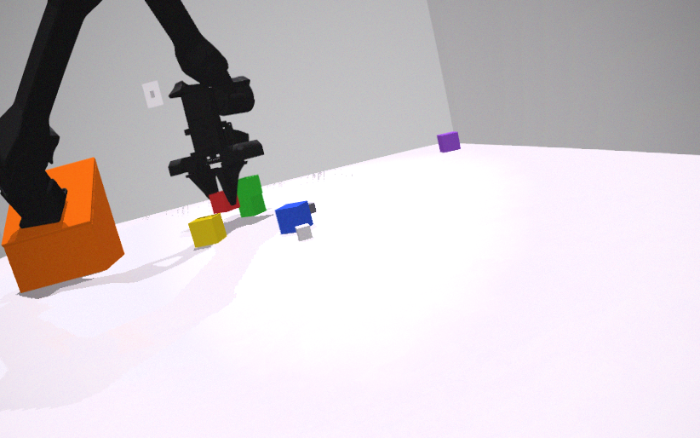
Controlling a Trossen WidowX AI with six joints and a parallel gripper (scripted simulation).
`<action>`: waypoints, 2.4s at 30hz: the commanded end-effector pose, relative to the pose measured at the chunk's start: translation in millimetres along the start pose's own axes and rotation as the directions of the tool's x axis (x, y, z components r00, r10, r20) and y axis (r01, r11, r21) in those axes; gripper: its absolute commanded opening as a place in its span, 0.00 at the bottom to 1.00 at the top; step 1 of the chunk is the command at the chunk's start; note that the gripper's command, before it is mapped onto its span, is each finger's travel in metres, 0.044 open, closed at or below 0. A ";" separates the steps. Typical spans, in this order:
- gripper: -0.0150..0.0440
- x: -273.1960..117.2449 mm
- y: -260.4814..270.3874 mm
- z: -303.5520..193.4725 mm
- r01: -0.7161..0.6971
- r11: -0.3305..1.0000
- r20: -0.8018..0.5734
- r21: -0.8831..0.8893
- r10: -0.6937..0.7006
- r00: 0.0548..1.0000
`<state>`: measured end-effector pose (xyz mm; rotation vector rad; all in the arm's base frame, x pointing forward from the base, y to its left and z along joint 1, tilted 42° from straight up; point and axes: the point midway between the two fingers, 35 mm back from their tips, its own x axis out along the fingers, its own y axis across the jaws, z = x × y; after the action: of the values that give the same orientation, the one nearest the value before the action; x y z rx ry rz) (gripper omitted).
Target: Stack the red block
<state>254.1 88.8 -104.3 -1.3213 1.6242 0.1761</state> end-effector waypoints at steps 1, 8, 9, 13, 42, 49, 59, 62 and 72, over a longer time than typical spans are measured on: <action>0.25 -21.6 -1.0 2.7 0.000 1.000 0.012 0.008 0.000 1.000; 0.25 -61.8 -0.7 2.5 -0.001 1.000 0.013 0.008 0.001 1.000; 0.25 -67.5 -0.7 2.5 -0.001 1.000 0.013 0.008 0.001 1.000; 0.25 -89.4 -0.6 2.3 -0.002 1.000 0.013 0.008 0.002 1.000; 0.25 -85.1 -16.6 46.6 -0.001 1.000 0.015 0.010 0.001 1.000; 0.25 -72.8 -16.7 46.6 -0.001 1.000 0.015 0.010 0.000 1.000; 0.25 -48.5 -16.9 46.6 0.000 1.000 0.015 0.010 -0.001 1.000; 0.25 -48.6 -16.9 46.6 0.000 1.000 0.015 0.010 -0.001 1.000; 0.25 -47.7 -16.9 46.6 0.000 1.000 0.015 0.010 -0.001 1.000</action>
<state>290.5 143.9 -83.9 -1.3048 1.6119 0.1750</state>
